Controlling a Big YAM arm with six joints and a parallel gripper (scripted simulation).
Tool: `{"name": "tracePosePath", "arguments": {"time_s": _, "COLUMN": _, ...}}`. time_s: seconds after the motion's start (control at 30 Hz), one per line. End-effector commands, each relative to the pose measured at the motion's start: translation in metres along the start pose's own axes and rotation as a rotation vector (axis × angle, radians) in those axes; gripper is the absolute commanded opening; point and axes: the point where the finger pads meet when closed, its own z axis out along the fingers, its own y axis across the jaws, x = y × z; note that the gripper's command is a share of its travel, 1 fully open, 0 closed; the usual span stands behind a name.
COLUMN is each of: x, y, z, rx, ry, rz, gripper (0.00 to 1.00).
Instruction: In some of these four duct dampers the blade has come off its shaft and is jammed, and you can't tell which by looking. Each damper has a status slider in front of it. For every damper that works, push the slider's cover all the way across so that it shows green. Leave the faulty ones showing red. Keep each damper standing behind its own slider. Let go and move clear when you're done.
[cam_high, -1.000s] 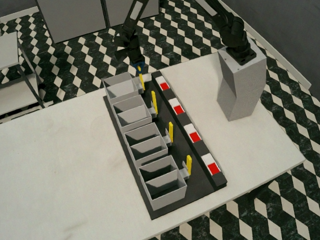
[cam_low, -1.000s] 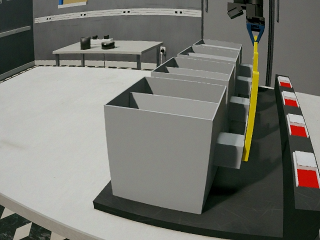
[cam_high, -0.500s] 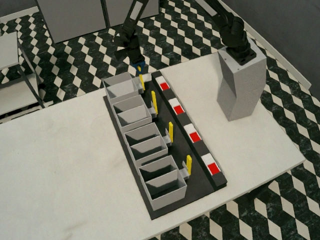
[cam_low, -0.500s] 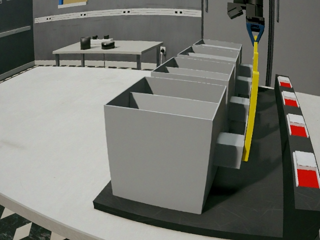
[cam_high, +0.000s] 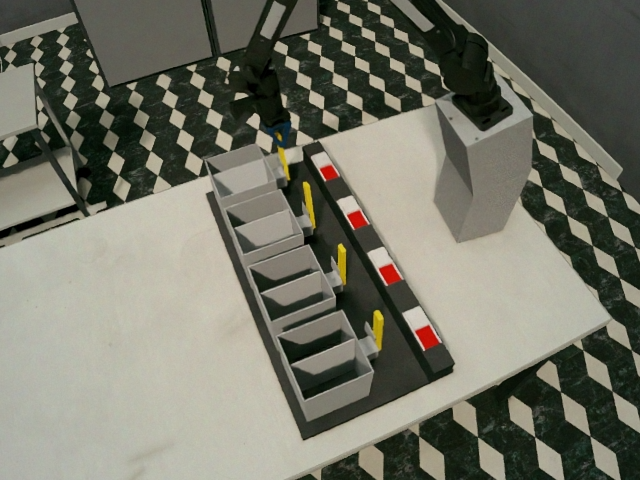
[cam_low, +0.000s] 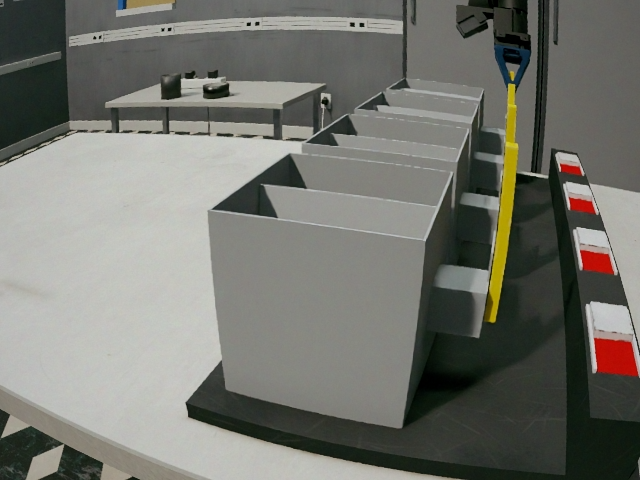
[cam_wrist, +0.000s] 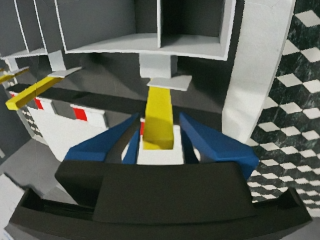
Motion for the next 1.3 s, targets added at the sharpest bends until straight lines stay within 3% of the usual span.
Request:
{"name": "tracePosePath", "arguments": {"time_s": 0.0, "x": -0.017, "y": -0.012, "z": -0.031, "rx": 0.035, "ry": -0.038, "rz": -0.019, "gripper": 0.36}}
{"name": "tracePosePath", "arguments": {"time_s": 0.33, "x": -0.022, "y": -0.007, "z": -0.052, "rx": 0.031, "ry": -0.036, "rz": -0.032, "gripper": 0.36}}
{"name": "tracePosePath", "arguments": {"time_s": 0.67, "x": -0.017, "y": -0.012, "z": -0.086, "rx": 0.039, "ry": -0.04, "rz": -0.021, "gripper": 0.36}}
{"name": "tracePosePath", "arguments": {"time_s": 1.0, "x": -0.018, "y": -0.005, "z": -0.086, "rx": 0.03, "ry": -0.032, "rz": -0.025, "gripper": 0.36}}
{"name": "tracePosePath", "arguments": {"time_s": 1.13, "x": -0.039, "y": 0.017, "z": -0.078, "rx": 0.086, "ry": -0.029, "rz": -0.016, "gripper": 0.36}}
{"name": "tracePosePath", "arguments": {"time_s": 1.23, "x": -0.057, "y": 0.008, "z": -0.09, "rx": 0.113, "ry": -0.056, "rz": -0.031, "gripper": 0.36}}
{"name": "tracePosePath", "arguments": {"time_s": 1.27, "x": -0.055, "y": 0.023, "z": -0.082, "rx": 0.123, "ry": -0.042, "rz": -0.016, "gripper": 0.36}}
